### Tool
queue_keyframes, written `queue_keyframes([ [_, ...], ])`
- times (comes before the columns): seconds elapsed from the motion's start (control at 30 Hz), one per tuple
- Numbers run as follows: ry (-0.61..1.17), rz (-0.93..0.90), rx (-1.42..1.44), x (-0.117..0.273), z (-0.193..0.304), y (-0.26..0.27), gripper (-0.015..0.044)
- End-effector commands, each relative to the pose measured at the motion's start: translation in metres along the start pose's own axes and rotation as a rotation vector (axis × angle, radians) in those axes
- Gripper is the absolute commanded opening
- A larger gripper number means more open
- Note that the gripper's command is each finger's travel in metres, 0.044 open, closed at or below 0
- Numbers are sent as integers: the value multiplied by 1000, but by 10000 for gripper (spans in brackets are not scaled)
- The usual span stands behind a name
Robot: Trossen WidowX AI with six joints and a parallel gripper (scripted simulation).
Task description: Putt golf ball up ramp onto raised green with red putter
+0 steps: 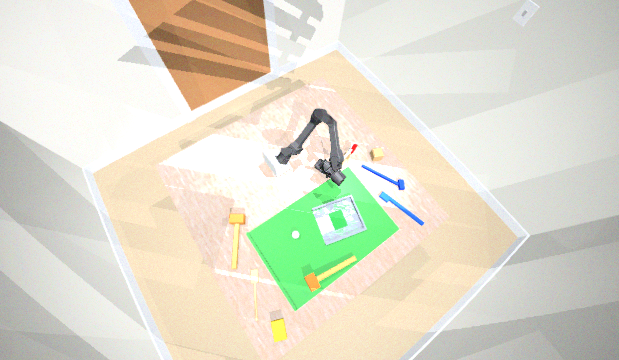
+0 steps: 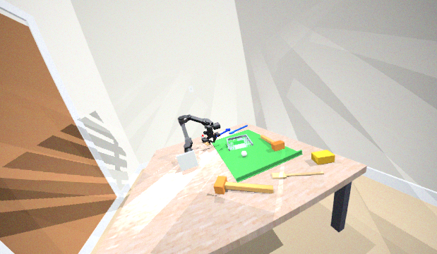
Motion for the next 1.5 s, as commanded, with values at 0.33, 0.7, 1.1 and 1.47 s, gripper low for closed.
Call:
queue_keyframes([
  [0.33,2,1,0,2,-1,0,0],
  [0.7,17,20,-27,52,-12,0,0],
  [1.1,14,34,-53,90,-22,7,0],
  [1.47,101,111,-432,120,34,-9,0],
])
Point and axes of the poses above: the point midway between the two fingers, 35 mm back from their tips, its own x axis back along the fingers, its own y axis across the jaws, z = x × y, the point moved 10 cm from there along x, back along the fingers, and after that the axes turned 13 degrees about -x, right-handed, at the moved point
